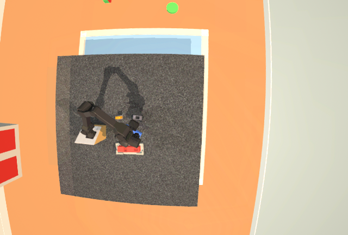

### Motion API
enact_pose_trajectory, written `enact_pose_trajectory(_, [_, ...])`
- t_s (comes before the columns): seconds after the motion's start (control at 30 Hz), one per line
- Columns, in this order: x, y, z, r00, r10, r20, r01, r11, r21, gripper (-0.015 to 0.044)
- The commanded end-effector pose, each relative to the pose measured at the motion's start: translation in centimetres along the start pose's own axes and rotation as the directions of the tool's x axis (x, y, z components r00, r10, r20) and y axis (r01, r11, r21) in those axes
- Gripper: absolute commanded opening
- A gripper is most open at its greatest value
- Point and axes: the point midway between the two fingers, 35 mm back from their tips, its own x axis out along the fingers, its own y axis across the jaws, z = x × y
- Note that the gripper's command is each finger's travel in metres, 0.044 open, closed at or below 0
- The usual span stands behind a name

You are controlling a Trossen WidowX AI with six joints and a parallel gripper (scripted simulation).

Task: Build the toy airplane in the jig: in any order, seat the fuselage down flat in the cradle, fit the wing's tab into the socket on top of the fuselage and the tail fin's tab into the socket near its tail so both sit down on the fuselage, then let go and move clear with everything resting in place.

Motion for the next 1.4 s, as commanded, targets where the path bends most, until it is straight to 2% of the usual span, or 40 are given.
enact_pose_trajectory(0.0, [0.2, -1.6, 0.5, 1.0, -0.006, 0.002, 0.006, 0.997, 0.078, 0.0])
enact_pose_trajectory(0.67, [1.2, -7.3, 1.5, 1.0, -0.016, 0.0, 0.015, 0.932, 0.363, 0.0])
enact_pose_trajectory(1.37, [2.5, -14.0, 1.4, 1.0, -0.01, -0.005, 0.011, 0.751, 0.661, 0.0])
